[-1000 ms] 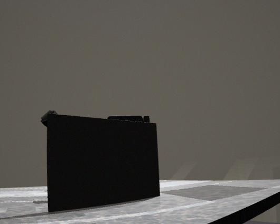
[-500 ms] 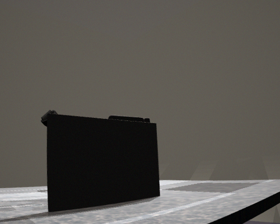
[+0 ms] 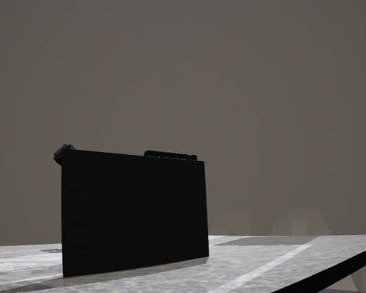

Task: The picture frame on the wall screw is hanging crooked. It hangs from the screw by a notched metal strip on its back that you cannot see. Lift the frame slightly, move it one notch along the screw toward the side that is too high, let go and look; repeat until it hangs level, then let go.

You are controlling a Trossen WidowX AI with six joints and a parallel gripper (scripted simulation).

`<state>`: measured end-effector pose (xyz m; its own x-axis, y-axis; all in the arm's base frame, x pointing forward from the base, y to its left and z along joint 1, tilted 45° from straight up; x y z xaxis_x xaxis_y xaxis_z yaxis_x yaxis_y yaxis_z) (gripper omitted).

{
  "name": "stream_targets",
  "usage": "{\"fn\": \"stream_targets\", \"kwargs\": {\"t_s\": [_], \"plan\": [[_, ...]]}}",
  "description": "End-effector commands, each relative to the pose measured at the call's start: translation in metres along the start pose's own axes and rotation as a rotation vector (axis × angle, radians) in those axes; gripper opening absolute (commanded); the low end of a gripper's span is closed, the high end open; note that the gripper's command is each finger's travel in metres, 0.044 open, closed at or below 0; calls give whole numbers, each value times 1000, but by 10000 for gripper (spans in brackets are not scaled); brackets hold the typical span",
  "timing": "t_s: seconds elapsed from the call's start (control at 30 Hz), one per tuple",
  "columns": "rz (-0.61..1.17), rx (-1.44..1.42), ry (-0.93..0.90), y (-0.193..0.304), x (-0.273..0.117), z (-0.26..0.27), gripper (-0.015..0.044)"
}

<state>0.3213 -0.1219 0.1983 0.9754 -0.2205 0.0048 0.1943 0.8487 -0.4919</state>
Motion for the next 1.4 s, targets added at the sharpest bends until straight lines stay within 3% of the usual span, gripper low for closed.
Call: {"fn": "stream_targets", "kwargs": {"t_s": [0.0,1.07,1.37], "plan": [[0,-5,0,0,0,0,0],[-2,-183,-2,-1,0,-3,0],[-2,-167,0,-1,0,-3,236]]}}
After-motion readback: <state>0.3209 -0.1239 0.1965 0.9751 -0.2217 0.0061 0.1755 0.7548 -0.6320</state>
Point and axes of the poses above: the point midway between the two fingers, 35 mm back from their tips, its own x axis out along the fingers, its own z axis across the jaws, y = z × x, the point moved 3 cm from there along -x, back along the fingers, and after that the axes turned 6 degrees about x, right-handed, at the moved point
